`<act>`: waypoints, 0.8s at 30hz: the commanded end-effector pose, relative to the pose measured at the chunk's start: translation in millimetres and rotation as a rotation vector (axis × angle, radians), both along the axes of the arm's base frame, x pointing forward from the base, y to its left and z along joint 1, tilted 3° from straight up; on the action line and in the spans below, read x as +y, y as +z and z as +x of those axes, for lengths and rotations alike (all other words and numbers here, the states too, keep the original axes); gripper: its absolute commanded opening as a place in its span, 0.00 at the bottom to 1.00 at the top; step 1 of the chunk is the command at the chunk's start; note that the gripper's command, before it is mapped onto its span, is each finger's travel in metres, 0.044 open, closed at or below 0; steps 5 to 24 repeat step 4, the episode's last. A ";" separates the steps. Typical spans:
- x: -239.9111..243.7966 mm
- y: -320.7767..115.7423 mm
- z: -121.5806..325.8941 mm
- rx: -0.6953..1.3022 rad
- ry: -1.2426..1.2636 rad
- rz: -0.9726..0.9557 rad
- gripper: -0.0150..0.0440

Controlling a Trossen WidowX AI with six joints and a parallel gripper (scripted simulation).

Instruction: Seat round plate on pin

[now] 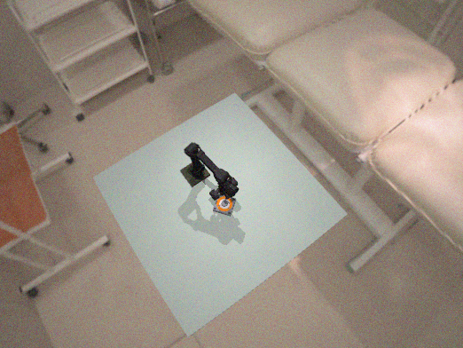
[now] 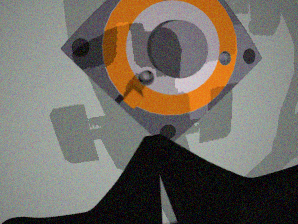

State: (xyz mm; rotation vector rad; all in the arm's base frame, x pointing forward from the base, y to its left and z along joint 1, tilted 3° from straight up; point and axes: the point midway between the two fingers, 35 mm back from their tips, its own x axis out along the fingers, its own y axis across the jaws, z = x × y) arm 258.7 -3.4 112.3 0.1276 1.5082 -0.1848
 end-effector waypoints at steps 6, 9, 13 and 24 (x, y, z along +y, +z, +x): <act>0.0 -0.6 -0.1 0.001 0.000 0.000 0.25; 0.0 -0.6 -0.1 0.001 0.000 0.000 0.25; 0.0 -0.6 -0.1 0.001 0.000 0.000 0.25; 0.0 -0.6 -0.1 0.001 0.000 0.000 0.25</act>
